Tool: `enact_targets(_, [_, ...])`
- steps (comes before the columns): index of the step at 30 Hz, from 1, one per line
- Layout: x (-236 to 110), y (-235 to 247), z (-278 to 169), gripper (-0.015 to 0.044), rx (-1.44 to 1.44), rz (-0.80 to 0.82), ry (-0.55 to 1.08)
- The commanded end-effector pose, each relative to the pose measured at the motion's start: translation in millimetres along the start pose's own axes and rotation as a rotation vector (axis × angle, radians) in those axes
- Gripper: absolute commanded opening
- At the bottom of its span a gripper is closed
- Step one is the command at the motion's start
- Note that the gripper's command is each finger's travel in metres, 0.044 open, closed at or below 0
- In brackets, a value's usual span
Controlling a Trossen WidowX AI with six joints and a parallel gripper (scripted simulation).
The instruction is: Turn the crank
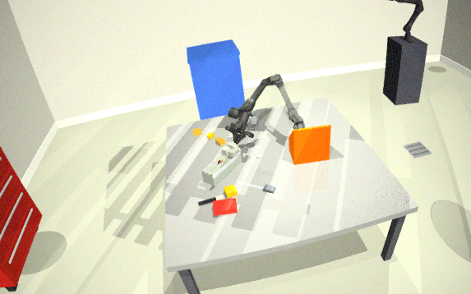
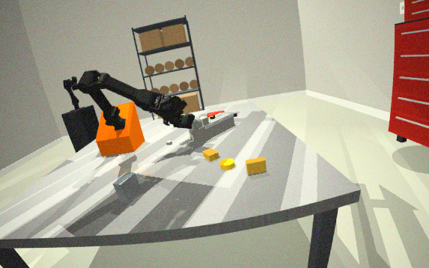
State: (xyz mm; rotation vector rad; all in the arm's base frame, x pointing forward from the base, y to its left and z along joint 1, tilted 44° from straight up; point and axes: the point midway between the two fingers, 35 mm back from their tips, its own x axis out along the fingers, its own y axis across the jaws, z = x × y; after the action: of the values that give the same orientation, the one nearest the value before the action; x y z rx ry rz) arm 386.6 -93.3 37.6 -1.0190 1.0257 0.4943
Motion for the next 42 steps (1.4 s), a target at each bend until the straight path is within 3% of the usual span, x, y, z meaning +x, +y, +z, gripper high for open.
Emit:
enact_targets(1, [5, -7, -5, 0.0, 0.002, -0.012, 0.006])
enact_targets(10, [0, 0, 0, 0.0, 0.0, 0.0, 0.0])
enact_targets(27, [0, 0, 0, 0.044, 0.0, 0.0, 0.0])
enact_targets(42, [-38, -1, -31, 0.044, -0.002, 0.001, 0.002])
